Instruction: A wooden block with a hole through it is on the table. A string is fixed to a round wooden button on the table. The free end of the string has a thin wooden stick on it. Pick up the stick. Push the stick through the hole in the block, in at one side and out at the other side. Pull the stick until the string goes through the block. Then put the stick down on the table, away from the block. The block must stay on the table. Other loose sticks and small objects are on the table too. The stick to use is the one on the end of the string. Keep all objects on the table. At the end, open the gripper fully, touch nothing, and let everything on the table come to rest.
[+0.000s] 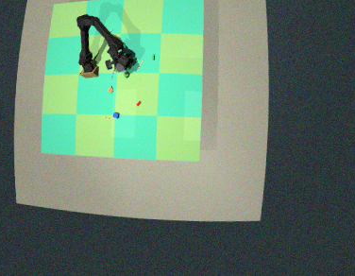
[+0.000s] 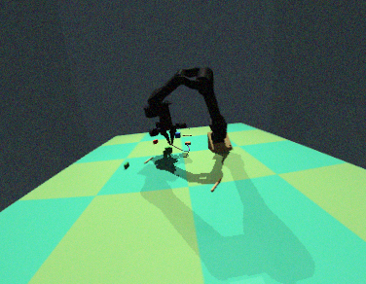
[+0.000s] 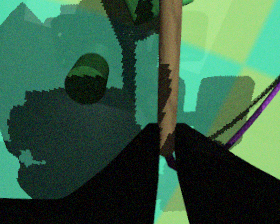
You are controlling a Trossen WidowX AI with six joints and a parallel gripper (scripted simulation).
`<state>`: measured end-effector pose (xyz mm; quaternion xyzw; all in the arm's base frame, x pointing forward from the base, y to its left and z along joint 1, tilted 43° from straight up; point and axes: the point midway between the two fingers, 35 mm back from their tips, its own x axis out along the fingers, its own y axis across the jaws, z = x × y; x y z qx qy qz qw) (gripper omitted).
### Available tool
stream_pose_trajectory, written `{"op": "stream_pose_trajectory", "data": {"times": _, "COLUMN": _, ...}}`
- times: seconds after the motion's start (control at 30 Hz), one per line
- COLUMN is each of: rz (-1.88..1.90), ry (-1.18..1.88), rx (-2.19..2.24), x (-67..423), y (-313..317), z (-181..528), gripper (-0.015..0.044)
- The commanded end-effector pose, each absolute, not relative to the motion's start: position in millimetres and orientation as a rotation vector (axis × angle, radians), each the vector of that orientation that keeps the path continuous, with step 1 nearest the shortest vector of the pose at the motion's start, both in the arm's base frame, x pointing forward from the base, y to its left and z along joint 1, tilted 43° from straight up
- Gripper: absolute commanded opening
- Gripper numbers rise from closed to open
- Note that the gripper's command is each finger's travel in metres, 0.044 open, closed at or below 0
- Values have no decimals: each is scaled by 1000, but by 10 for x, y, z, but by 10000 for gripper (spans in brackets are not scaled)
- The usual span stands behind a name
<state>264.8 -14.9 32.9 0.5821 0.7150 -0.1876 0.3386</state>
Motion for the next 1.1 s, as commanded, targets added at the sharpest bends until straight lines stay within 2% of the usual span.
{"op": "stream_pose_trajectory", "data": {"times": 0.0, "rz": -609, "ry": 1869, "rx": 1590, "x": 2650, "y": -199, "z": 296, "gripper": 0}}
{"op": "stream_pose_trajectory", "data": {"times": 0.57, "rz": -1208, "ry": 1839, "rx": 1913, "x": 2593, "y": -368, "z": 145, "gripper": 0}}
{"op": "stream_pose_trajectory", "data": {"times": 1.07, "rz": -1807, "ry": 1696, "rx": 2132, "x": 2526, "y": -510, "z": 11, "gripper": 0}}
